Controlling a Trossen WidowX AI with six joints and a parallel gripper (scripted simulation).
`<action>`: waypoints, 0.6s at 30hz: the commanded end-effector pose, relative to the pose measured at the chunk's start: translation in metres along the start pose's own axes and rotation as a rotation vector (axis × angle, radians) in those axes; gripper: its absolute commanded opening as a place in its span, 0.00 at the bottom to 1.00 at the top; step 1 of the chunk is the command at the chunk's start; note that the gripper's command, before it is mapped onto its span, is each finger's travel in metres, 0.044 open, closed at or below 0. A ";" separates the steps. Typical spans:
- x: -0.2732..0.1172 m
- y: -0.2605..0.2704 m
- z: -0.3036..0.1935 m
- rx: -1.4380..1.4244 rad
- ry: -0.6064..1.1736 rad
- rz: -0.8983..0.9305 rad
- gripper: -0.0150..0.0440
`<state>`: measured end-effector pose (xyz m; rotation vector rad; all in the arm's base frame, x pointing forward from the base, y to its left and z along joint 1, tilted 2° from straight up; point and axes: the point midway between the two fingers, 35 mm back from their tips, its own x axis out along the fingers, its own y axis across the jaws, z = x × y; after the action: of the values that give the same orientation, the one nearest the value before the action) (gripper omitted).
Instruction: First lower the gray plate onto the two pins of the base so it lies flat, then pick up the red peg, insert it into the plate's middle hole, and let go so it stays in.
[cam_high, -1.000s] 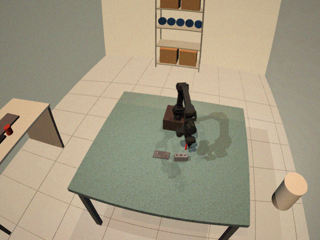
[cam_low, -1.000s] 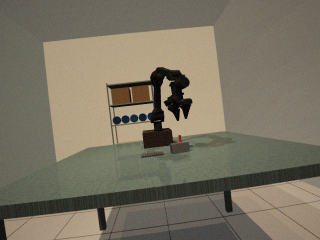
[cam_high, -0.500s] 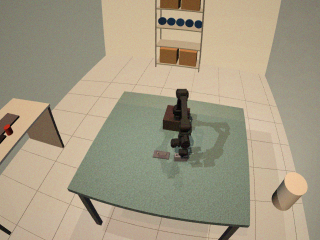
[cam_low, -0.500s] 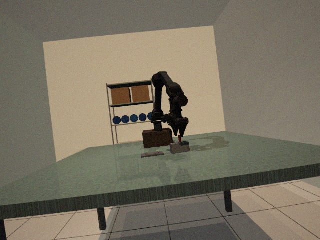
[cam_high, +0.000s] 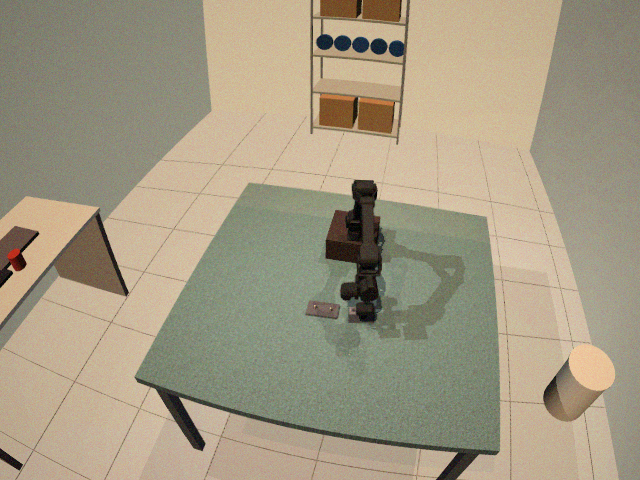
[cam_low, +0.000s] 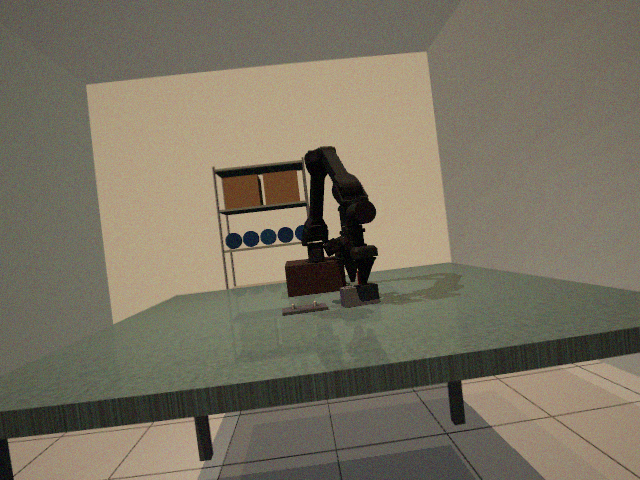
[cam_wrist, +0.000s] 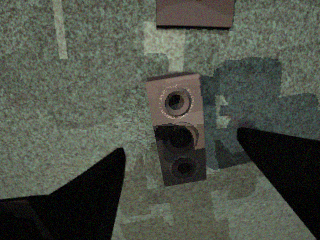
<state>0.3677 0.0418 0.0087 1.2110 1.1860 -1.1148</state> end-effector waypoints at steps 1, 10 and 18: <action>0.007 0.000 0.001 0.000 -0.003 -0.001 1.00; 0.022 0.000 0.001 0.000 -0.003 -0.001 1.00; 0.035 0.000 0.001 0.000 -0.003 -0.002 1.00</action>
<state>0.3704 0.0421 -0.0207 1.2112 1.1857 -1.1145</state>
